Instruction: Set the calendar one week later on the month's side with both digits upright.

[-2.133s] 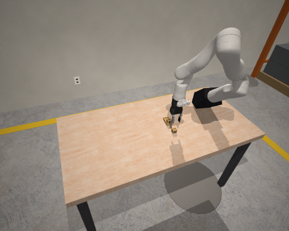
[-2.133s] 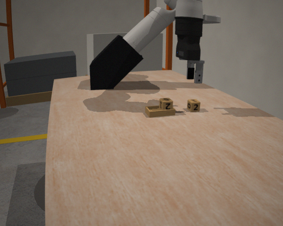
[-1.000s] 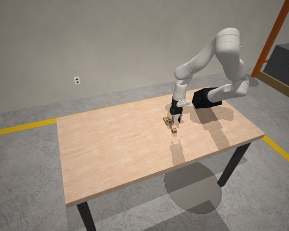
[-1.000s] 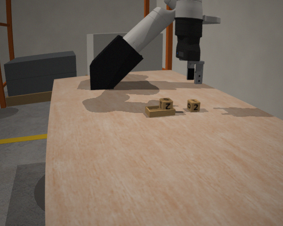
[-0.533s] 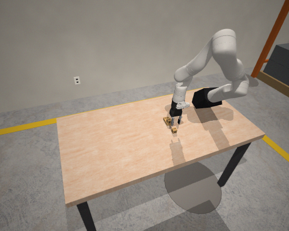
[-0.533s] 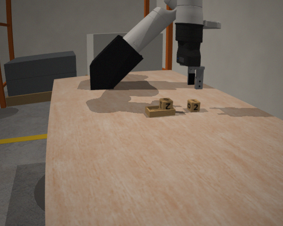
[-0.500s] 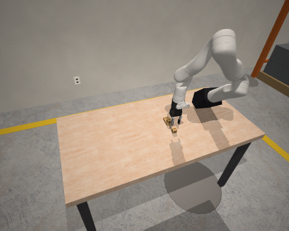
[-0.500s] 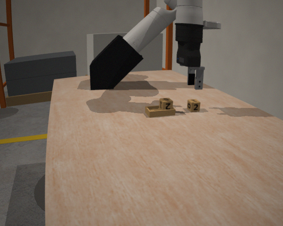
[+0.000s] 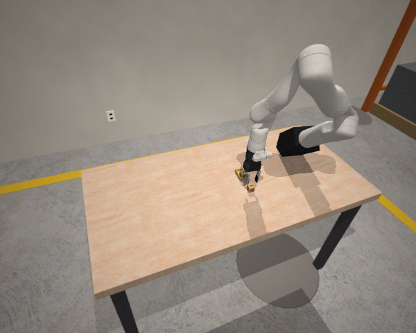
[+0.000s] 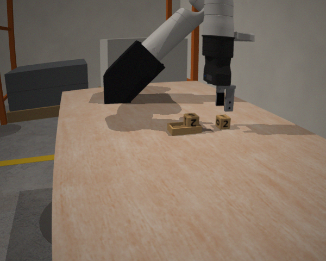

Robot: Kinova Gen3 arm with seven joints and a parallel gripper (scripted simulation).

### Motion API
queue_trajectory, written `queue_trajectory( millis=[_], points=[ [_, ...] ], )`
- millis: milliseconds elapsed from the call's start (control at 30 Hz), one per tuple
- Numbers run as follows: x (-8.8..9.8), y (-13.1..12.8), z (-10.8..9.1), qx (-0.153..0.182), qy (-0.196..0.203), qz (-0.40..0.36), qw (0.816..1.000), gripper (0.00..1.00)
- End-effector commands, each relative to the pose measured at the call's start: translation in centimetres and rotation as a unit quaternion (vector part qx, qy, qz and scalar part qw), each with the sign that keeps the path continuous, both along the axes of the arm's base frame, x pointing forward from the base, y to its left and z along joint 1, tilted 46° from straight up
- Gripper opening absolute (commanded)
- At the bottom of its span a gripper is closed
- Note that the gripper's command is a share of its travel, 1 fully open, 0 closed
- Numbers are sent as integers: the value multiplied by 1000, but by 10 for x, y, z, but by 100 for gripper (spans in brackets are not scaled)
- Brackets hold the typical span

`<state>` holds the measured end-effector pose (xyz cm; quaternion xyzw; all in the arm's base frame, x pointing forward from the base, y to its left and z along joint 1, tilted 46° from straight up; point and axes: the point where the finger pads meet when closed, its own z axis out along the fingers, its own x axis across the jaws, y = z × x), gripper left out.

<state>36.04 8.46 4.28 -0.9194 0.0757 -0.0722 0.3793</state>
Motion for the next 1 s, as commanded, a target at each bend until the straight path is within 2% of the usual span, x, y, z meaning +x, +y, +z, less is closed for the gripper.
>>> queue_trajectory(
  millis=[0, 967],
  points=[
    [-3, 5, -4, -1, 1, 5, 1000, 87],
    [-1, 11, -10, -1, 2, 4, 1000, 87]
  ],
)
